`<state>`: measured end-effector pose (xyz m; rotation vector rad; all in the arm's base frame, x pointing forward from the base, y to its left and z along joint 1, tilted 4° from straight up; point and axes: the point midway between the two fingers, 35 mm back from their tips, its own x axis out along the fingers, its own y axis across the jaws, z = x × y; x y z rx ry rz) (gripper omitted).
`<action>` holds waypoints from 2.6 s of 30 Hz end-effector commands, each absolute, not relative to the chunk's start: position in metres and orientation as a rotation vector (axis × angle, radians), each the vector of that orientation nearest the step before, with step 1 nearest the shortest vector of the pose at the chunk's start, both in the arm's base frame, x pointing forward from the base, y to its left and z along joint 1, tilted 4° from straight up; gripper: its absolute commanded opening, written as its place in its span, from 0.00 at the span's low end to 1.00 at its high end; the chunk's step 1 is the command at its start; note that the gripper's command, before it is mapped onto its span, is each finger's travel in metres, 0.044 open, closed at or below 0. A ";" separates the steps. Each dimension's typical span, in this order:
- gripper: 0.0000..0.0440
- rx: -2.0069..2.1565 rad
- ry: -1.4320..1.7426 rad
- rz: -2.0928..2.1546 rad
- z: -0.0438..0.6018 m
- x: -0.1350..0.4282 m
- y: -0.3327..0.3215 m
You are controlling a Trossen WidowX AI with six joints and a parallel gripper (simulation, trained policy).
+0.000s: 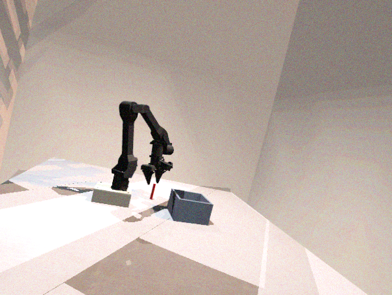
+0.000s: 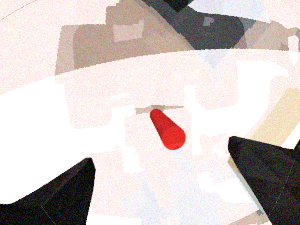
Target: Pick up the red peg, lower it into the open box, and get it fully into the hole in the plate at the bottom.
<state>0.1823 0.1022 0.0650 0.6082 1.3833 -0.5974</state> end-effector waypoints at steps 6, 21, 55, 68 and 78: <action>1.00 0.664 1.333 -0.674 0.027 0.185 0.093; 0.26 0.744 1.360 -0.741 0.009 0.183 0.092; 0.00 0.559 1.141 -0.724 0.098 0.243 0.030; 0.00 0.573 1.109 -0.797 0.122 0.270 -0.017; 0.00 0.616 1.096 -0.852 0.122 0.286 -0.055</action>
